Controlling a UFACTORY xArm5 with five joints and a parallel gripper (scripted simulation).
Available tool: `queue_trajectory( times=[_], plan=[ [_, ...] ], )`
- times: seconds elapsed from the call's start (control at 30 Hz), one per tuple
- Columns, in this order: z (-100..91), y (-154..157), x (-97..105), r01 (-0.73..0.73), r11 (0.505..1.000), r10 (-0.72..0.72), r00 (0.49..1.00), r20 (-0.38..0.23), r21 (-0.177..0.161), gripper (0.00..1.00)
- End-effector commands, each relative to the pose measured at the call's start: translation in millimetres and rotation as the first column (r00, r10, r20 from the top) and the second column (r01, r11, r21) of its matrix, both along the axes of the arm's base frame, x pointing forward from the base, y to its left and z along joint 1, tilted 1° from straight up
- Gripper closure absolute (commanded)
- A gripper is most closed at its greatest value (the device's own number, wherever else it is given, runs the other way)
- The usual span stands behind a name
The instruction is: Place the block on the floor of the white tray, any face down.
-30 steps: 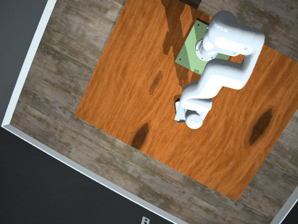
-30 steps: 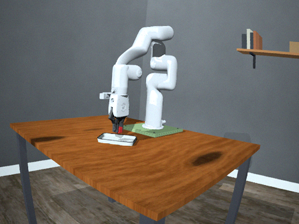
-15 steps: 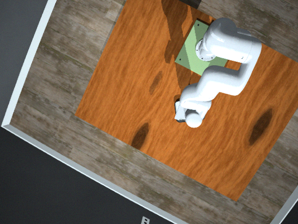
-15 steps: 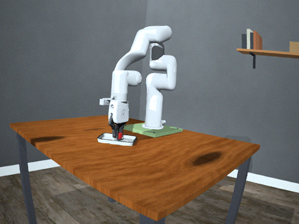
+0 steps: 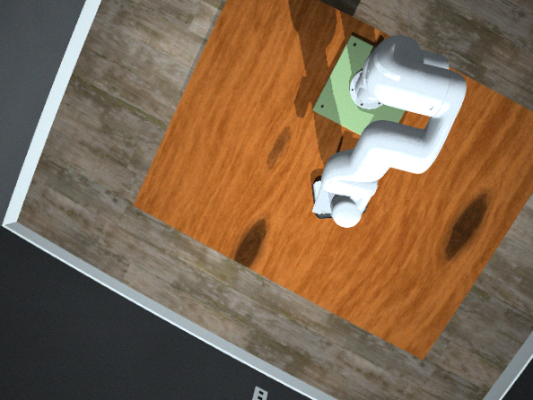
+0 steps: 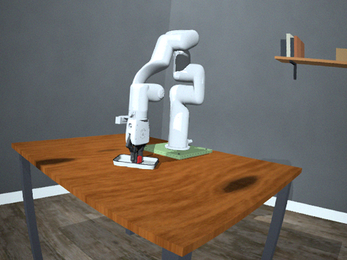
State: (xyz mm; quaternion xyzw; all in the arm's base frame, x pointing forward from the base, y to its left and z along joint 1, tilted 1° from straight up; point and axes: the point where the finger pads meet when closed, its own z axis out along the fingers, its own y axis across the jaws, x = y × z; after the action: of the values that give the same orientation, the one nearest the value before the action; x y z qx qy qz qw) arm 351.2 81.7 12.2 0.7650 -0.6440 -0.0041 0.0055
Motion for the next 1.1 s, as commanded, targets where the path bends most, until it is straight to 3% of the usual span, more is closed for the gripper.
queue_trajectory(
  times=[0.0,1.07],
  plan=[
    [0.9,0.3,1.4,0.0,1.0,0.0,1.0,0.003,0.001,1.0],
    [-2.1,0.3,1.3,0.0,1.0,0.0,1.0,0.003,0.001,1.0]
  ],
)
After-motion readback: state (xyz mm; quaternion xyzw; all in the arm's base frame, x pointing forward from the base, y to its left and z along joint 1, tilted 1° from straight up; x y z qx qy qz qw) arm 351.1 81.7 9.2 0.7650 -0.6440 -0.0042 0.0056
